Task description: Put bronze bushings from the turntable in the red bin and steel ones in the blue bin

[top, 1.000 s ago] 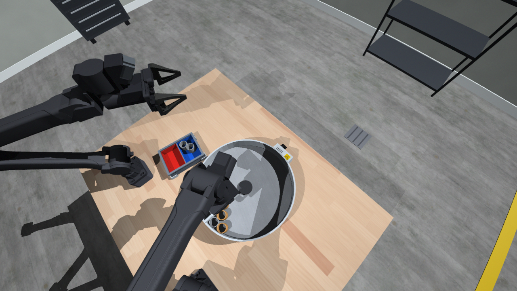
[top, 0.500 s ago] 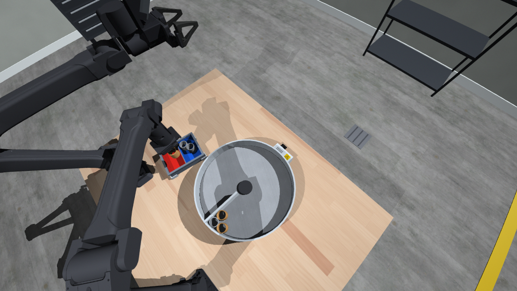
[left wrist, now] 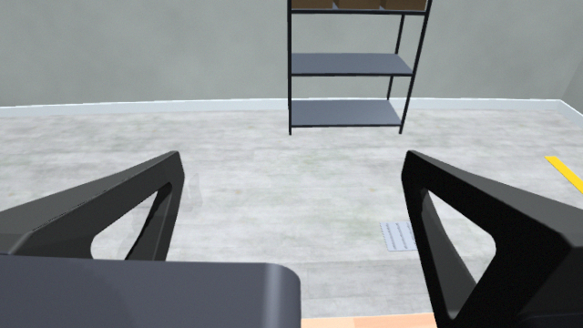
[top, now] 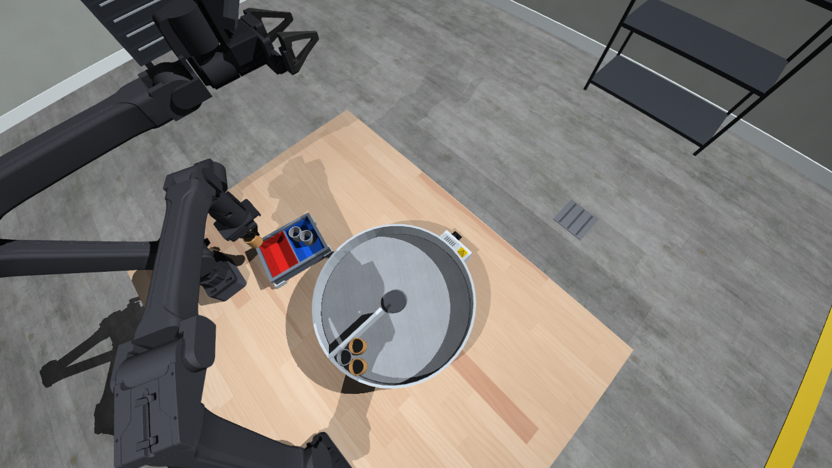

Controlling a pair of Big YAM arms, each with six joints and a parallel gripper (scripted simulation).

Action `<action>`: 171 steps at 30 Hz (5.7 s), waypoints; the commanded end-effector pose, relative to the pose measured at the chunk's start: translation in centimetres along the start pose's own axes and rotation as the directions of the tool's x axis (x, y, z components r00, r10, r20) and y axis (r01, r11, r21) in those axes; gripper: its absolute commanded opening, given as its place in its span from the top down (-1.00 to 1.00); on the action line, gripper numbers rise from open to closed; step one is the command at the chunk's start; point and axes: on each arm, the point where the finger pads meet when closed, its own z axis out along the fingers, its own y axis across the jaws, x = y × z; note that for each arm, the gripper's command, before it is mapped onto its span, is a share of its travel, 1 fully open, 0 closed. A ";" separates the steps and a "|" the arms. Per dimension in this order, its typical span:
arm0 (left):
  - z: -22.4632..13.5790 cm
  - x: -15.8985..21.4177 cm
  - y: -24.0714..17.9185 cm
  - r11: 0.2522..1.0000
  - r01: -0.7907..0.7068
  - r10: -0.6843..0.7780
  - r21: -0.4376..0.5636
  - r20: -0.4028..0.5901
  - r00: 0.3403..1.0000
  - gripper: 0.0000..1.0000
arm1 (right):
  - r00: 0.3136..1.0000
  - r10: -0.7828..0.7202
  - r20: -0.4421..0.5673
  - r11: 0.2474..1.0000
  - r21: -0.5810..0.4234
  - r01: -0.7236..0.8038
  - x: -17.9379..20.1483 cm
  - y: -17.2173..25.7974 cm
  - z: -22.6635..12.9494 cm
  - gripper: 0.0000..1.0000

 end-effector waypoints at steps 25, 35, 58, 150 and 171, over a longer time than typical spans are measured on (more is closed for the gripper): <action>0.3 -3.3 0.0 1.000 -0.003 0.003 0.001 0.055 0.998 -1.00 | 0.997 0.035 0.066 0.998 0.053 -0.038 -1.3 -2.4 0.8 1.00; 0.3 -3.3 0.0 1.000 -0.003 0.003 0.001 0.055 0.998 -1.00 | 0.997 0.035 0.064 0.998 0.052 -0.038 -1.2 -2.4 0.7 1.00; 0.3 -3.3 0.0 1.000 -0.003 0.003 0.001 0.055 0.998 -1.00 | 0.997 0.042 0.066 0.998 0.052 -0.045 -1.5 -1.2 7.7 1.00; -20.2 6.2 -21.2 0.826 -0.021 0.063 0.563 -0.054 0.997 -1.00 | 0.304 0.751 0.586 0.388 -0.019 -0.921 43.7 -3.4 -8.3 -1.00; -38.7 17.2 -25.9 0.426 -0.027 0.169 0.905 -0.050 0.984 -1.00 | 0.337 0.722 0.605 0.405 0.026 -0.914 45.3 -3.1 -9.0 -0.32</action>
